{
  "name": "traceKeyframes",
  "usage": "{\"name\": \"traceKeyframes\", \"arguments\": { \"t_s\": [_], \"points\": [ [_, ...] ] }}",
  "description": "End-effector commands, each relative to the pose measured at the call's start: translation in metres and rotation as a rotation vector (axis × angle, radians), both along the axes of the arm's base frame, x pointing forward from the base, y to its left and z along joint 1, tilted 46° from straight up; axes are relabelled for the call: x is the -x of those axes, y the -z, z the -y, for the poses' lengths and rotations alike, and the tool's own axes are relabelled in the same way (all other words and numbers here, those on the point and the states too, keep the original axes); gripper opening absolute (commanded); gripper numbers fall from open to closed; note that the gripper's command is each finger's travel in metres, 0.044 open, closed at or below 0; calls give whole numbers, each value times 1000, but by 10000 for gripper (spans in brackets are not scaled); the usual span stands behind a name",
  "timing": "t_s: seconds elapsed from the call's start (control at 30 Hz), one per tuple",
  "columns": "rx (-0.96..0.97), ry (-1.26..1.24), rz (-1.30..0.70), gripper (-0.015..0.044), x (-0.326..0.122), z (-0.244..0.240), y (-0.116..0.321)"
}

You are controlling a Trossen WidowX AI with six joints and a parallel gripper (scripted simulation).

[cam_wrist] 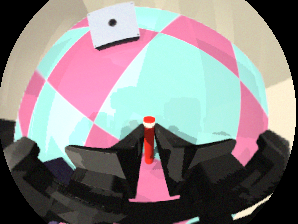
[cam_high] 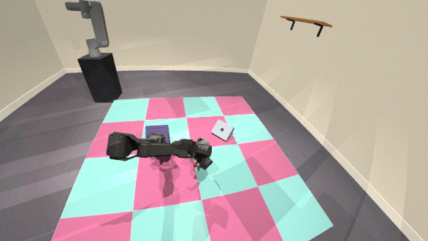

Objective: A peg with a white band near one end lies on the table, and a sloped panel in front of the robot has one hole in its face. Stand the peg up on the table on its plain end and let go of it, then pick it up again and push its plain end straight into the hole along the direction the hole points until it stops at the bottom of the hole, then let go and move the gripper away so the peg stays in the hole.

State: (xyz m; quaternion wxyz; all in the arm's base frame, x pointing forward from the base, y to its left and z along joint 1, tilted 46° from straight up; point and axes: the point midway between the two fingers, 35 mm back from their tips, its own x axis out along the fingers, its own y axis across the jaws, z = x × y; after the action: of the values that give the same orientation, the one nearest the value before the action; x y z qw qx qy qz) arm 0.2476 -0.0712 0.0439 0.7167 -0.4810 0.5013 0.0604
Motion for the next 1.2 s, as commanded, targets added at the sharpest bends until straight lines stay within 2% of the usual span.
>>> {"name": "traceKeyframes", "arguments": {
  "t_s": [0.0, 1.17],
  "points": [
    [-19, -28, 19, 49, 2, -1, -2],
    [-189, -222, 178, 49, 21, 3, -15]
  ]
}}
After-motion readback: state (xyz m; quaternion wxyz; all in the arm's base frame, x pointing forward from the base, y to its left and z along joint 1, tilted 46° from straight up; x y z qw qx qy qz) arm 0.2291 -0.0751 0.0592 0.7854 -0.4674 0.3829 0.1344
